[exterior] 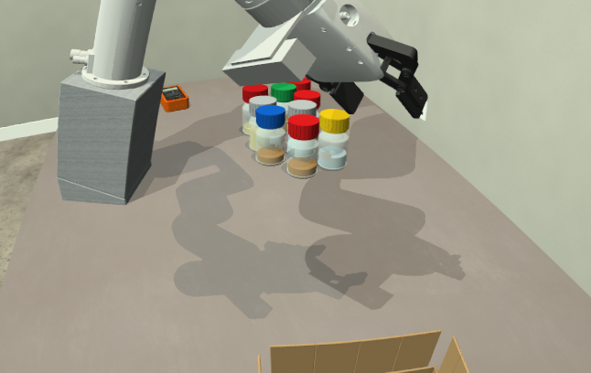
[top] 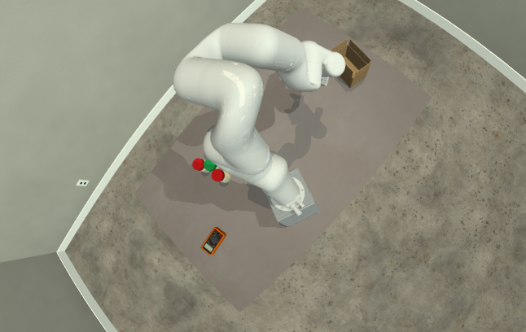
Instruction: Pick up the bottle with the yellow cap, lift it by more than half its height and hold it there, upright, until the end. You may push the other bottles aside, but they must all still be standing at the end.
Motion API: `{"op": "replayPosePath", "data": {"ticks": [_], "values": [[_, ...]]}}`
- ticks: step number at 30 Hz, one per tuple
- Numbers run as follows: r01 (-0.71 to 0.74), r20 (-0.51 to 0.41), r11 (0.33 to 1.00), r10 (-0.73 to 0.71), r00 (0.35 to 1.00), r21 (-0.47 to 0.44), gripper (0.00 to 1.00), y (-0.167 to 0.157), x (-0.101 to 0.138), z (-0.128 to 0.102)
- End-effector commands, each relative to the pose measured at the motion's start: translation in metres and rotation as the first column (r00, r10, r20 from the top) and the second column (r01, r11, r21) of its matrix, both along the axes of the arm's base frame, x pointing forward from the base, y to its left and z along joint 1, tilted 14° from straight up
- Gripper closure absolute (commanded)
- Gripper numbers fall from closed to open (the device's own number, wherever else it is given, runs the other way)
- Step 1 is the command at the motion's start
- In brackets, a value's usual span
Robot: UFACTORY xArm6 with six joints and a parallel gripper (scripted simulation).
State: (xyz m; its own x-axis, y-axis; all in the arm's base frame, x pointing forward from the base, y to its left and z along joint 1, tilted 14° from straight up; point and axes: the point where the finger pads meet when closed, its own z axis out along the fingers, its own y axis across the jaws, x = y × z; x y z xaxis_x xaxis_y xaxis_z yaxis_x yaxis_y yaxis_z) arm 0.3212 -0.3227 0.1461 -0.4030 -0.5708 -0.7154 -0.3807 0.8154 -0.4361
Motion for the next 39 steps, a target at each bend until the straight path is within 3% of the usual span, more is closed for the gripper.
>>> {"op": "replayPosePath", "data": {"ticks": [1, 17, 18, 22, 27, 34, 39], "values": [[0.000, 0.001, 1.000, 0.000, 1.000, -0.003, 0.00, -0.001, 0.000, 0.001], [0.000, 0.001, 1.000, 0.000, 1.000, -0.003, 0.00, -0.001, 0.000, 0.001], [-0.048, -0.007, 0.999, 0.047, 0.999, -0.021, 0.21, 0.011, 0.004, 0.003], [-0.238, -0.048, 0.967, 0.235, 0.971, -0.086, 0.21, 0.060, 0.018, 0.011], [-0.464, -0.116, 0.872, 0.450, 0.885, -0.154, 0.21, 0.121, 0.036, 0.020], [-0.464, -0.116, 0.872, 0.450, 0.885, -0.154, 0.21, 0.121, 0.036, 0.020], [-0.652, -0.189, 0.725, 0.624, 0.758, -0.222, 0.21, 0.173, 0.032, 0.024]]}}
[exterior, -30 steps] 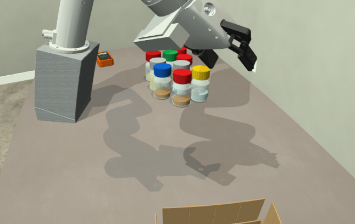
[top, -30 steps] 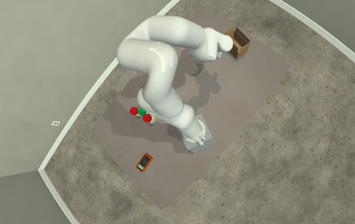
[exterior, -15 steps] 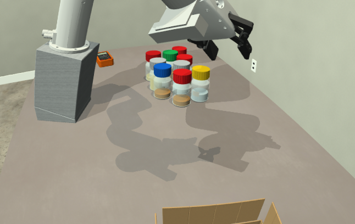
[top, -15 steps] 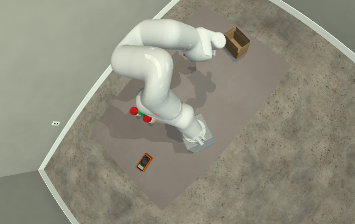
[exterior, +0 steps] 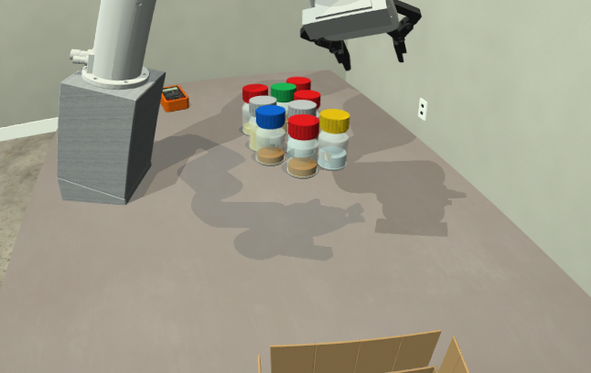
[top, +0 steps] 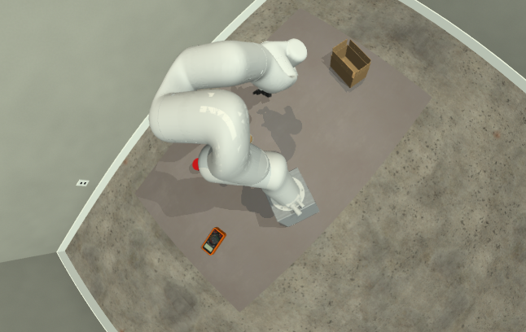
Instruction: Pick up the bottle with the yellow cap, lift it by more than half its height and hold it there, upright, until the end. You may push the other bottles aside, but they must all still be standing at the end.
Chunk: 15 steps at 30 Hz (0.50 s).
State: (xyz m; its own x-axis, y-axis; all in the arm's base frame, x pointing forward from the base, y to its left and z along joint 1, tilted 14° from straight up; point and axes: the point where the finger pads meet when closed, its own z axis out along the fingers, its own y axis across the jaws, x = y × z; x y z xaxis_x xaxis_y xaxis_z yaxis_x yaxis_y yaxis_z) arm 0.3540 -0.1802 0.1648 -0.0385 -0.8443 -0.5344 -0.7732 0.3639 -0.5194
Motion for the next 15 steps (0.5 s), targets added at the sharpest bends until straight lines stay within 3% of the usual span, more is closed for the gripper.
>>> {"op": "replayPosePath", "data": {"ticks": [1, 5, 12, 15], "values": [[-0.178, -0.027, 0.981, 0.176, 0.984, -0.080, 0.21, 0.042, -0.002, 0.006], [-0.358, -0.071, 0.921, 0.351, 0.934, -0.152, 0.21, 0.085, -0.005, 0.009], [-0.358, -0.071, 0.921, 0.351, 0.934, -0.152, 0.21, 0.085, -0.005, 0.009], [-0.474, -0.097, 0.856, 0.464, 0.881, -0.208, 0.21, 0.107, -0.014, 0.009]]}}
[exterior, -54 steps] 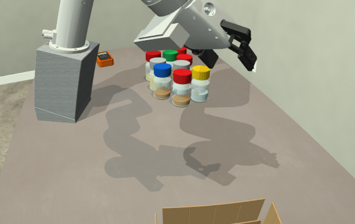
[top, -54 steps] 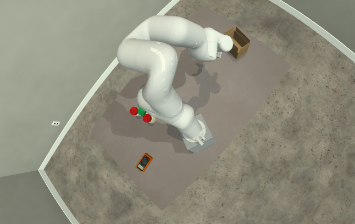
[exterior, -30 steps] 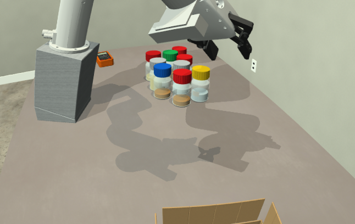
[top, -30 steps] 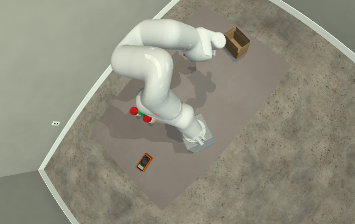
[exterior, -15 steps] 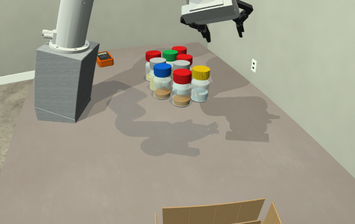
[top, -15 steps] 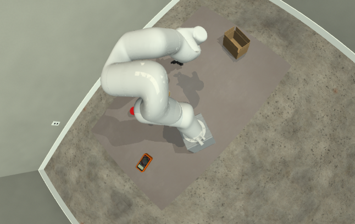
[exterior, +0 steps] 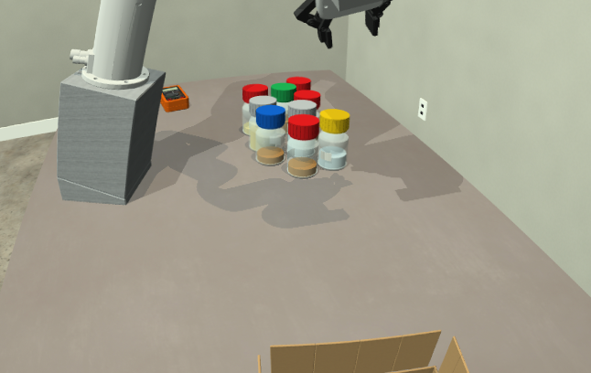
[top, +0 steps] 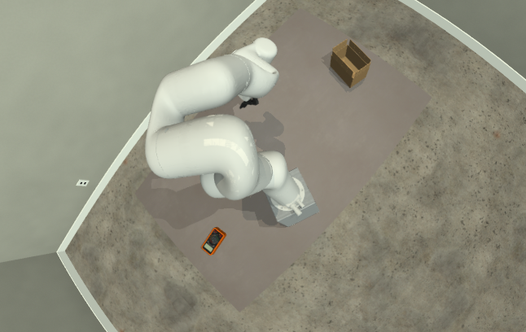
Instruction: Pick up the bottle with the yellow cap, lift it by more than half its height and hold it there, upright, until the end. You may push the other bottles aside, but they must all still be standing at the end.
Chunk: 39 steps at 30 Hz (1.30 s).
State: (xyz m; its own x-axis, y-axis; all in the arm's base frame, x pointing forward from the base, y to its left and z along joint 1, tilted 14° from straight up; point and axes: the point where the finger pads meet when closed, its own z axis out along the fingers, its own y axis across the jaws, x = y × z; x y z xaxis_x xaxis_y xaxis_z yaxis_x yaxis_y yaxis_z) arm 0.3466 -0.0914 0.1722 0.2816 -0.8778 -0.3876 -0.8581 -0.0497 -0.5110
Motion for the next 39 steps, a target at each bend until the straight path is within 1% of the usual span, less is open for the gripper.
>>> {"op": "replayPosePath", "data": {"ticks": [1, 4, 7, 14, 16, 19, 24, 31, 34, 39], "values": [[-0.148, -0.007, 0.986, 0.148, 0.989, -0.076, 0.21, 0.026, -0.010, 0.002], [-0.278, -0.028, 0.950, 0.277, 0.960, -0.141, 0.21, 0.049, -0.020, 0.003], [-0.402, -0.057, 0.893, 0.399, 0.915, -0.203, 0.21, 0.073, -0.030, 0.003], [-0.402, -0.057, 0.893, 0.399, 0.915, -0.203, 0.21, 0.073, -0.030, 0.003], [-0.471, -0.067, 0.848, 0.469, 0.880, -0.243, 0.21, 0.081, -0.037, 0.003], [-0.570, -0.098, 0.762, 0.570, 0.816, -0.306, 0.21, 0.095, -0.049, 0.002], [-0.707, -0.167, 0.585, 0.712, 0.682, -0.397, 0.21, 0.118, -0.069, 0.002], [-0.707, -0.167, 0.585, 0.712, 0.682, -0.397, 0.21, 0.118, -0.069, 0.002], [-0.757, -0.200, 0.472, 0.773, 0.601, -0.451, 0.21, 0.124, -0.077, 0.002], [-0.809, -0.279, 0.257, 0.847, 0.452, -0.528, 0.21, 0.135, -0.092, 0.003]]}}
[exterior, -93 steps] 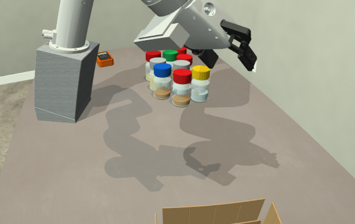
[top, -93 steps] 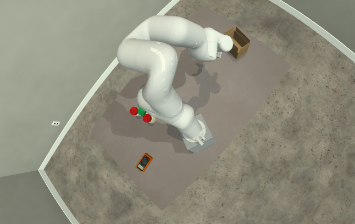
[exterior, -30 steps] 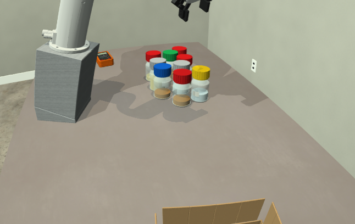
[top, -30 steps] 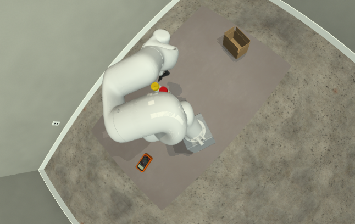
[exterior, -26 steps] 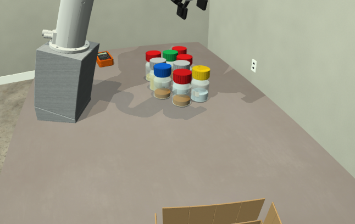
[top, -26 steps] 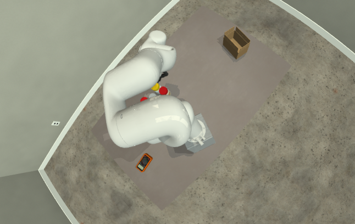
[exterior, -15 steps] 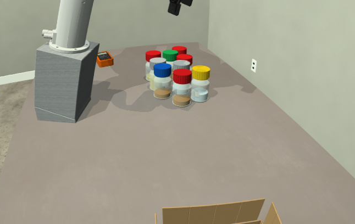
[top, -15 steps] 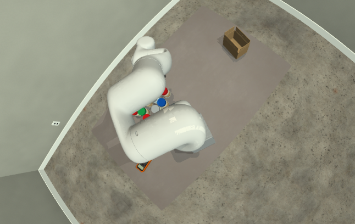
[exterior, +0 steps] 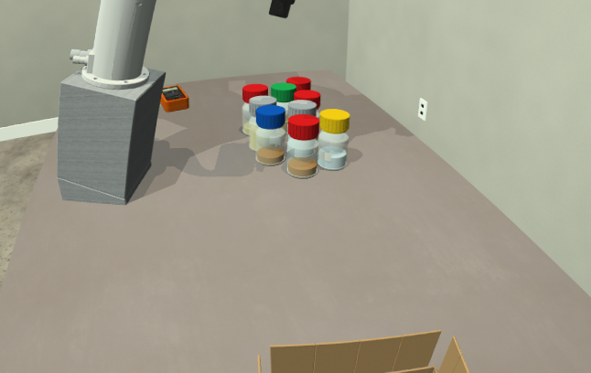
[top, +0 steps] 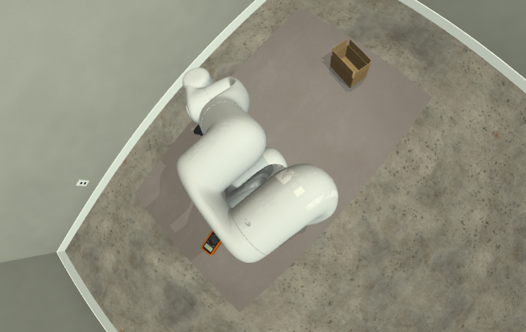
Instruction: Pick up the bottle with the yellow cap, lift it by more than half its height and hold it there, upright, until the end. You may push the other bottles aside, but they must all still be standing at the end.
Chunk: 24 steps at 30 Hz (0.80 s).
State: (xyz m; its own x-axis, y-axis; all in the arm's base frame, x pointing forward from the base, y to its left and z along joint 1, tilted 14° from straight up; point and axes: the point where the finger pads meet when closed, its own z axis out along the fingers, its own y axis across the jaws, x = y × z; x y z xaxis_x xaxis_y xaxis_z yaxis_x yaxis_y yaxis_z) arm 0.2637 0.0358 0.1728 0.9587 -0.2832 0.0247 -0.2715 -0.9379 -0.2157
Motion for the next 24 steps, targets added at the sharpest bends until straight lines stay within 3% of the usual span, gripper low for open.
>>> {"op": "replayPosePath", "data": {"ticks": [1, 9, 14, 19, 24], "values": [[-0.151, 0.032, 0.982, 0.155, 0.987, -0.109, 0.21, 0.010, -0.012, 0.002], [-0.188, 0.035, 0.973, 0.195, 0.980, -0.135, 0.21, 0.012, -0.015, 0.002], [-0.343, 0.069, 0.904, 0.371, 0.926, -0.255, 0.21, 0.017, -0.021, 0.006], [-0.474, 0.078, 0.792, 0.540, 0.838, -0.384, 0.21, 0.023, -0.028, 0.009], [-0.474, 0.078, 0.792, 0.540, 0.838, -0.384, 0.21, 0.023, -0.028, 0.009]]}}
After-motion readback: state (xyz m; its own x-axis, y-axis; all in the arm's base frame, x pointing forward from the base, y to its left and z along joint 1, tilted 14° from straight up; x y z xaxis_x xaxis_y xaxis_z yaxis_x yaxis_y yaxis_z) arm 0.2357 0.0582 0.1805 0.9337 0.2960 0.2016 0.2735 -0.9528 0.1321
